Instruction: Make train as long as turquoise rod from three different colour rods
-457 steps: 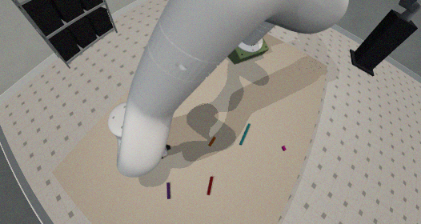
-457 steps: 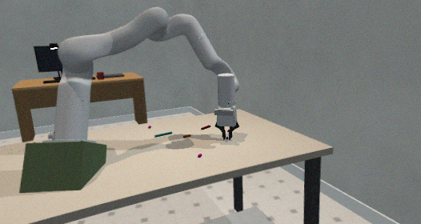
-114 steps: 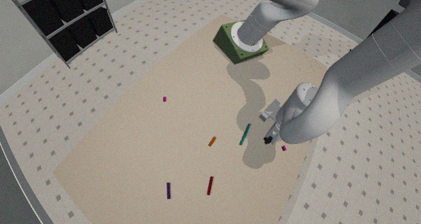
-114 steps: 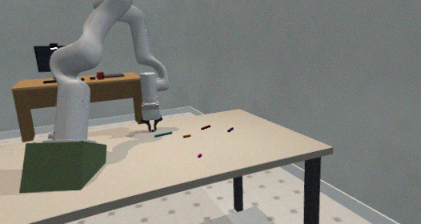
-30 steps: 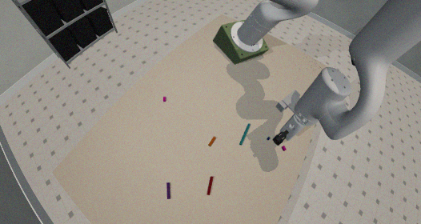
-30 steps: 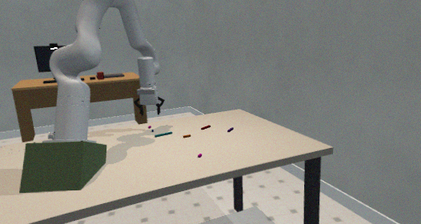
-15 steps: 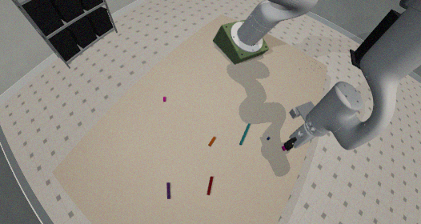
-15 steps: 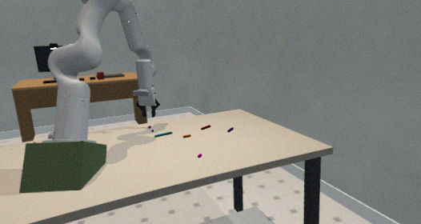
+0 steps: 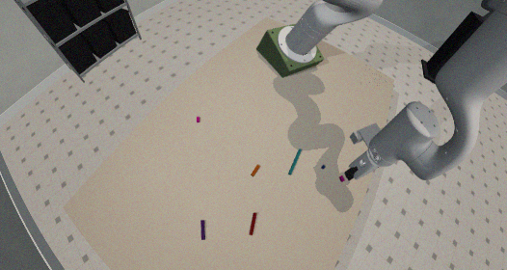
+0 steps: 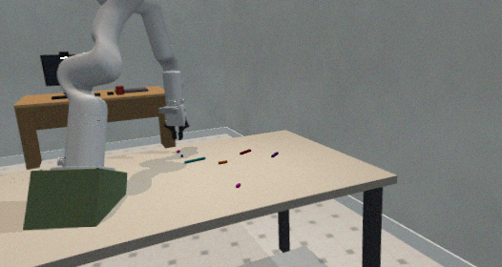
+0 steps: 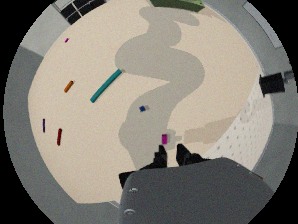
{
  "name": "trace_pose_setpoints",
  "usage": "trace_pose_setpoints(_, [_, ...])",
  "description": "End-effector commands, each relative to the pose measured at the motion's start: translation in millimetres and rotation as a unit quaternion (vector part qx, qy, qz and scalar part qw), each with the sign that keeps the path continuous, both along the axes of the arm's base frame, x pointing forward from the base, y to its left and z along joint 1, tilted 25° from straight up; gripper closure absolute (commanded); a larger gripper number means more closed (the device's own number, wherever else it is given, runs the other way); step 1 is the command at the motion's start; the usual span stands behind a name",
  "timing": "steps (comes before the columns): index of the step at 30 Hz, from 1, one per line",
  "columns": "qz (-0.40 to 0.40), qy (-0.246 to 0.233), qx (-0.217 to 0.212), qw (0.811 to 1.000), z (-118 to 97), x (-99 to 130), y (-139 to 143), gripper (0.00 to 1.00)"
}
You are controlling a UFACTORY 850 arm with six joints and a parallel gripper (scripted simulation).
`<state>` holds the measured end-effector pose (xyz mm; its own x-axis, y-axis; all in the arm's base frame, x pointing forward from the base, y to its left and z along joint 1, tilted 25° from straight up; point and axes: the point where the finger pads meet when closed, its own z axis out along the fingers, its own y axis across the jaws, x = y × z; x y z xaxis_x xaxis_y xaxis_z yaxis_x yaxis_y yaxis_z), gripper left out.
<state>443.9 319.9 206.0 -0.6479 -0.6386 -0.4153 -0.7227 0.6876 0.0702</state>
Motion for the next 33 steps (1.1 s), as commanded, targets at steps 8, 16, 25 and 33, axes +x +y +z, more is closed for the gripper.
trace_pose_setpoints(8, [0.0,0.001,-0.002,1.0,0.9,0.5,0.3,0.76])
trace_pose_setpoints(16, [0.0,0.001,-0.002,1.0,0.9,0.5,0.4,0.76])
trace_pose_setpoints(25, [0.0,0.002,-0.002,1.0,-1.2,1.1,1.2,0.76])
trace_pose_setpoints(33, [0.0,0.002,-0.002,1.0,-7.9,3.0,3.9,0.76])
